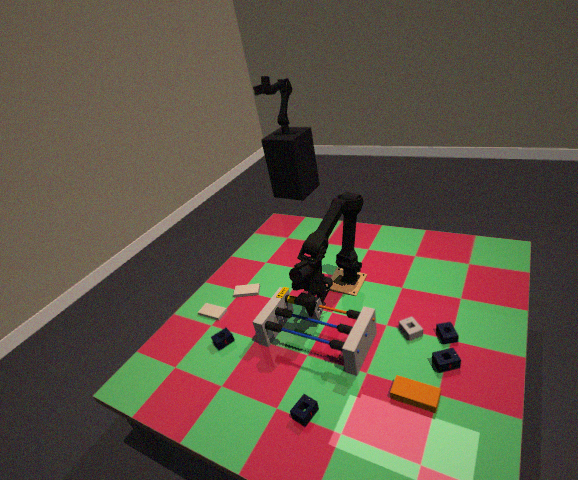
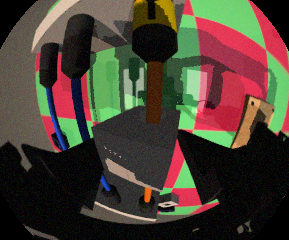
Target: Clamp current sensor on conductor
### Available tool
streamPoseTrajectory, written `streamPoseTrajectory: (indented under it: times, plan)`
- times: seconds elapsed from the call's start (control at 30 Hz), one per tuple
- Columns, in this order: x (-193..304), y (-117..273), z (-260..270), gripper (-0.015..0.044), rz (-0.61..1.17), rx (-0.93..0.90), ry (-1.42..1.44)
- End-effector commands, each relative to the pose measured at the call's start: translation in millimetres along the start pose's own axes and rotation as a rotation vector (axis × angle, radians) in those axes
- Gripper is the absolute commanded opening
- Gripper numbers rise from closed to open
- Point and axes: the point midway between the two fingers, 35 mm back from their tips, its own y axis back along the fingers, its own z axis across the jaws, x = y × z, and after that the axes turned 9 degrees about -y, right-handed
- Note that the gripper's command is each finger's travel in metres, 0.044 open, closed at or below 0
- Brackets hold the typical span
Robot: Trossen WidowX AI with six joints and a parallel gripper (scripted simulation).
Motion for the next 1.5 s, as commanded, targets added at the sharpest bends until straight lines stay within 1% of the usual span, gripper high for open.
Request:
streamPoseTrajectory:
  times: [0.0,0.27,0.57,0.77,0.83,1.47]
  plan:
    - [-0.2,-0.1,-0.3,0.0214,-0.001,0.001,0.0]
    - [-0.1,1.0,0.5,0.0004,0.0,-0.005,0.0]
    - [-0.2,1.1,0.1,0.0,0.001,-0.012,-0.001]
    - [-1.5,3.3,-7.4,0.0,0.023,-0.151,-0.001]
    - [-1.6,3.5,-8.5,0.0,0.026,-0.171,-0.001]
    - [-1.6,3.5,-8.5,0.0,0.026,-0.171,-0.001]
